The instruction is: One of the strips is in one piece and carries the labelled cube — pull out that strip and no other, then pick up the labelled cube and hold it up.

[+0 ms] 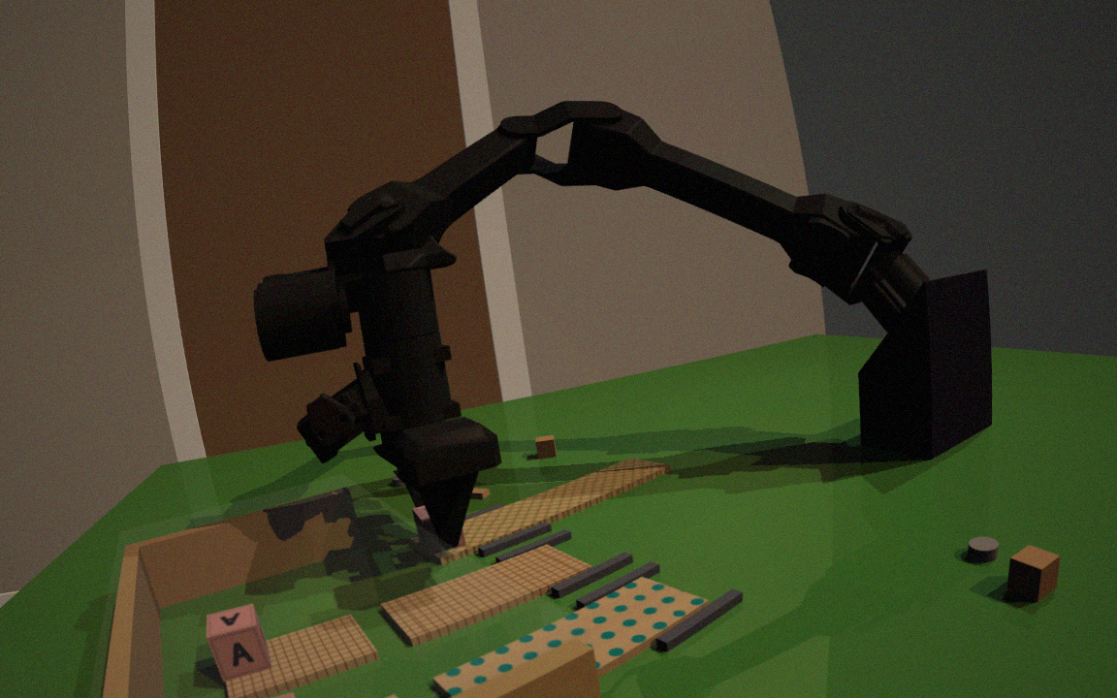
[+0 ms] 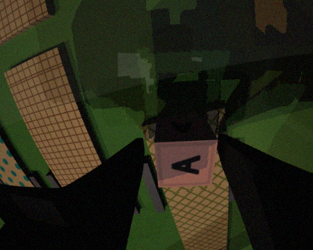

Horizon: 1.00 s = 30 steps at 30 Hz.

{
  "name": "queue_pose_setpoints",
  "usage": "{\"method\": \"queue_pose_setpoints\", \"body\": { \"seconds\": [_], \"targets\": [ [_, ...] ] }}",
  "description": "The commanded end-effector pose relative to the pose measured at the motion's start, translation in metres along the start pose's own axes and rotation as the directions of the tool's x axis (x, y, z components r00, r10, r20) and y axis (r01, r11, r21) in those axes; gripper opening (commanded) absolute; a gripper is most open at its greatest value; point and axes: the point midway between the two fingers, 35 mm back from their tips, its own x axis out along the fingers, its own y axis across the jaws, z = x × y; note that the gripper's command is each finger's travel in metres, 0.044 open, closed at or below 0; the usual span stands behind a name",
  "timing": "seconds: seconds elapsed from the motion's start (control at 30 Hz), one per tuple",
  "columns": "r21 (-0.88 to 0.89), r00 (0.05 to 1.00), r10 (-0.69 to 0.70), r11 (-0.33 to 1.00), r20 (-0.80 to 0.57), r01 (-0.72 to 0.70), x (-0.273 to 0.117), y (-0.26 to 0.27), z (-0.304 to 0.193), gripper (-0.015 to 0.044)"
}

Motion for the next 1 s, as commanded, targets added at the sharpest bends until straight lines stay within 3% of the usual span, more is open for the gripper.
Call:
{"method": "queue_pose_setpoints", "body": {
  "seconds": [0.0,0.27,0.4,0.97],
  "targets": [
    [0.001,1.0,0.0,1.0,0.001,0.0,0.0,0.0,0.0,0.0171],
    [0.001,1.0,0.0,1.0,0.001,0.0,0.0,0.0,0.0,0.0098],
    [0.0,1.0,0.0,1.0,0.001,0.0,-0.002,0.001,-0.002,0.0],
    [-0.005,1.0,-0.002,1.0,-0.002,0.002,-0.042,0.02,-0.057,0.0]
  ]
}}
